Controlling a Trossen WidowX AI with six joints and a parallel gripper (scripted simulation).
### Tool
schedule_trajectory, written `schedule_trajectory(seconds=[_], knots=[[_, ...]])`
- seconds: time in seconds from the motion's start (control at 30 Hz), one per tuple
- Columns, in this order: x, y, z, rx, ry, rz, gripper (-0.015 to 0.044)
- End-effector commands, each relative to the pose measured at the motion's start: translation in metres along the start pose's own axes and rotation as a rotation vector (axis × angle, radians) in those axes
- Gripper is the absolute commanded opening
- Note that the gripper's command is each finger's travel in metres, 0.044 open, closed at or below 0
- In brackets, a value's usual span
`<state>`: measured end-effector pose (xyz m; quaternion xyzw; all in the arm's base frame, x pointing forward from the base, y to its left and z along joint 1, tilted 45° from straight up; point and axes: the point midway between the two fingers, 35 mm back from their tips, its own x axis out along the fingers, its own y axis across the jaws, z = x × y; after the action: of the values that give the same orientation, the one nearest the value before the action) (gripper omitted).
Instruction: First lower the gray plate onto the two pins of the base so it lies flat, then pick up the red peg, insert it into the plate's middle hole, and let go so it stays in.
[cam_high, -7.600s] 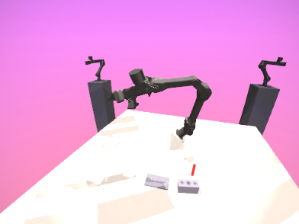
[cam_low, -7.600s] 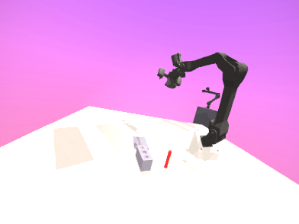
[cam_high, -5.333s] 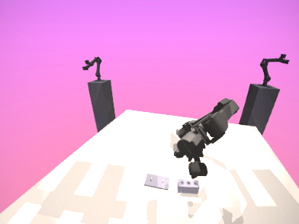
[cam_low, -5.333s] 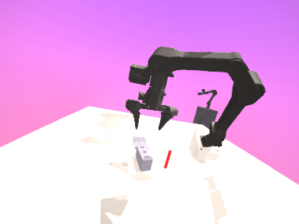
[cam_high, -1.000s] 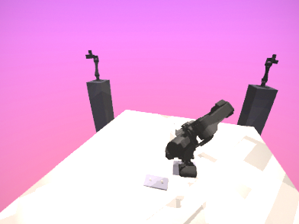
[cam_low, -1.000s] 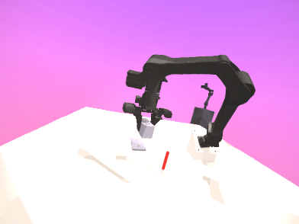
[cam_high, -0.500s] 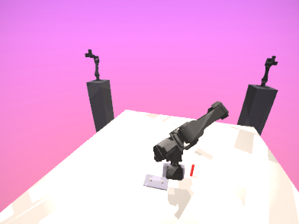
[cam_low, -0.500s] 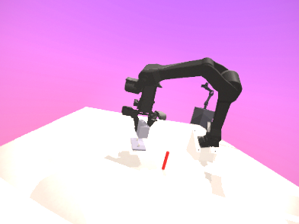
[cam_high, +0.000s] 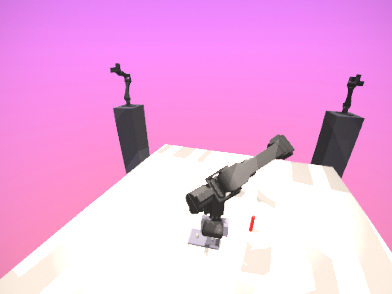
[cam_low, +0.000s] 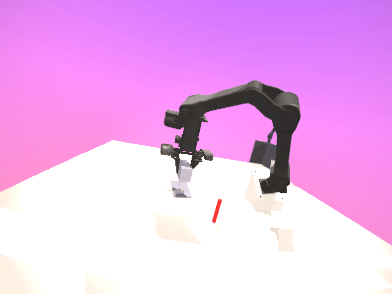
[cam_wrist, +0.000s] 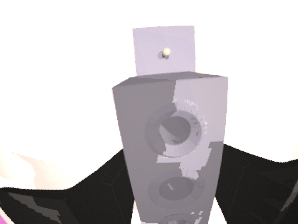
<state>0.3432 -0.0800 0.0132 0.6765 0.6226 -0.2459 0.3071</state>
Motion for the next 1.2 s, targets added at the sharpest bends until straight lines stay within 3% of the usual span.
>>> schedule_trajectory(seconds=[0.0,0.33,1.17], knots=[[0.007,-0.005,0.012,0.008,-0.003,-0.005,0.0],[0.023,-0.013,0.036,0.028,-0.003,-0.006,0.0],[0.023,-0.014,0.038,0.028,-0.003,-0.006,0.0]])
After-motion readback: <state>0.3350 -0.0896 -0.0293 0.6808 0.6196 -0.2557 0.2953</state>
